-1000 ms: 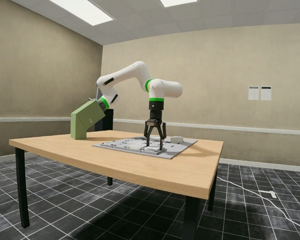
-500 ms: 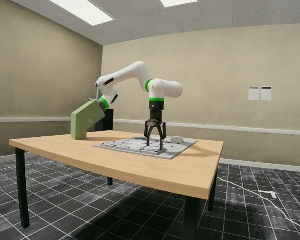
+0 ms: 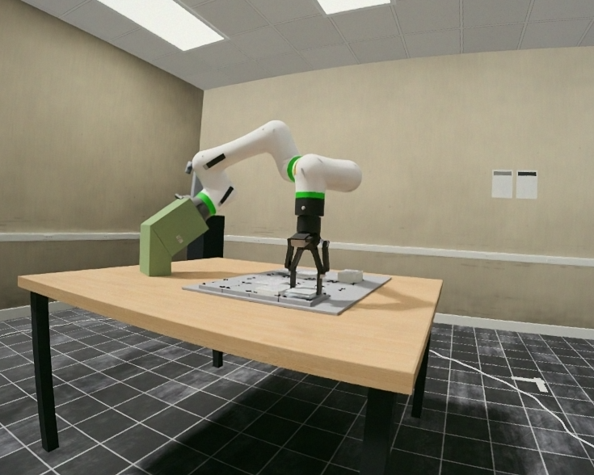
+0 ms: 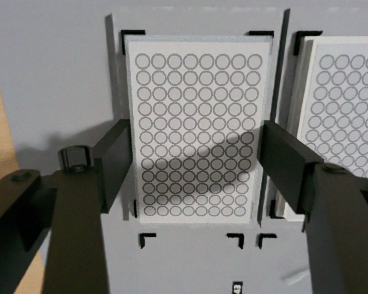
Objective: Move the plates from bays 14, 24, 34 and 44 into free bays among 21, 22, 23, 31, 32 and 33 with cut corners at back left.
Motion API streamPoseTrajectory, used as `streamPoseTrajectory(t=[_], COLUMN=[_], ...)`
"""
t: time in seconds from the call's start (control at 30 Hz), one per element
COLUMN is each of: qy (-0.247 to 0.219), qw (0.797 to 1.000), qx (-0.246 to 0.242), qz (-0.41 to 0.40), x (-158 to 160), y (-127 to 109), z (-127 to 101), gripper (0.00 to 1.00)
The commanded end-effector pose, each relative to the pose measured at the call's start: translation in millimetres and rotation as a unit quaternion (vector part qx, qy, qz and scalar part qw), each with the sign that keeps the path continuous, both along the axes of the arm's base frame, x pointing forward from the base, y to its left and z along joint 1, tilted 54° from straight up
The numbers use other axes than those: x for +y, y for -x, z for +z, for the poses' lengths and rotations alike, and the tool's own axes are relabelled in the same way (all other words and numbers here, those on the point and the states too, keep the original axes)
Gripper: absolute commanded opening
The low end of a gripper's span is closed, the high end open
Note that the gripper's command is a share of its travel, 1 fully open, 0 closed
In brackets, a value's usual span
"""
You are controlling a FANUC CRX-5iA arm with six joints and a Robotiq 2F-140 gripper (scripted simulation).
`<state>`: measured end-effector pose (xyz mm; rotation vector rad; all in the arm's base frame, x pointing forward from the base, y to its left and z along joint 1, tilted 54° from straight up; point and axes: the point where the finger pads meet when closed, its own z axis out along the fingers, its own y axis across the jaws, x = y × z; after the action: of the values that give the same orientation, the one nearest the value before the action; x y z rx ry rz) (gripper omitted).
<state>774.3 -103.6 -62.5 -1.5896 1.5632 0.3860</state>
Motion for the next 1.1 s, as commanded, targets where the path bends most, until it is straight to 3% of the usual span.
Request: streamPoseTrajectory(t=[0.0, 1.07], qy=[0.001, 0.001], qw=[1.0, 1.0], qx=[-0.001, -0.001], qz=[-0.001, -0.001], x=[-2, -20], y=[0, 8], z=[1, 15], gripper=[0.1, 0.1])
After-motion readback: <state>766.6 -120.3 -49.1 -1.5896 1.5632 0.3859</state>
